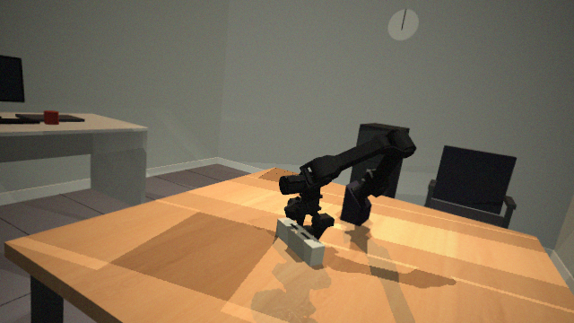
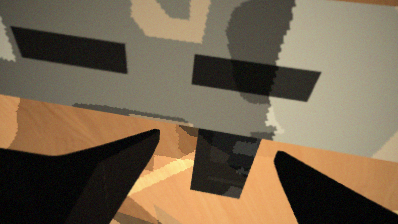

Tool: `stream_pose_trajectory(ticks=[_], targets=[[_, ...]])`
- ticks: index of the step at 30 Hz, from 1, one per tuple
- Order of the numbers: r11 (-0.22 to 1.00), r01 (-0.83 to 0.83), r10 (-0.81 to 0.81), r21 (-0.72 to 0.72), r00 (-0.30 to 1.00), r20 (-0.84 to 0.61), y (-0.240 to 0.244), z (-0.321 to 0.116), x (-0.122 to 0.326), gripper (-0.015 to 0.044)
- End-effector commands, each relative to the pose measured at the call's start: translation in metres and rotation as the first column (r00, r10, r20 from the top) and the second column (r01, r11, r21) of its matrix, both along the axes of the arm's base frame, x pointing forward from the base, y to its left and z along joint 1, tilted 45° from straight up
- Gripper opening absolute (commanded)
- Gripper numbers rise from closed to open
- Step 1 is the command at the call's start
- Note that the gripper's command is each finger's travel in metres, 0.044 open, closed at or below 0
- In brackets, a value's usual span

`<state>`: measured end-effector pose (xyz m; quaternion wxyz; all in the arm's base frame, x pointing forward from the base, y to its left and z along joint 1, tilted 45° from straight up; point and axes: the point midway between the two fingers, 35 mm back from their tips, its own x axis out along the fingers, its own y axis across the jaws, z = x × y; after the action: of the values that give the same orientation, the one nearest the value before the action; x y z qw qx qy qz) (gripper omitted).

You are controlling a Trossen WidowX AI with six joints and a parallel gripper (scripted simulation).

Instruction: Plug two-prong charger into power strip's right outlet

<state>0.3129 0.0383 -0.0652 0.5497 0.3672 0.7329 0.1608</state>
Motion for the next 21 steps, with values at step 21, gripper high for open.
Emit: stream_pose_trajectory(ticks=[21], targets=[[1.0,0.003,-0.003,0.0,1.0,0.0,0.004,0.005,-0.015,0.044]])
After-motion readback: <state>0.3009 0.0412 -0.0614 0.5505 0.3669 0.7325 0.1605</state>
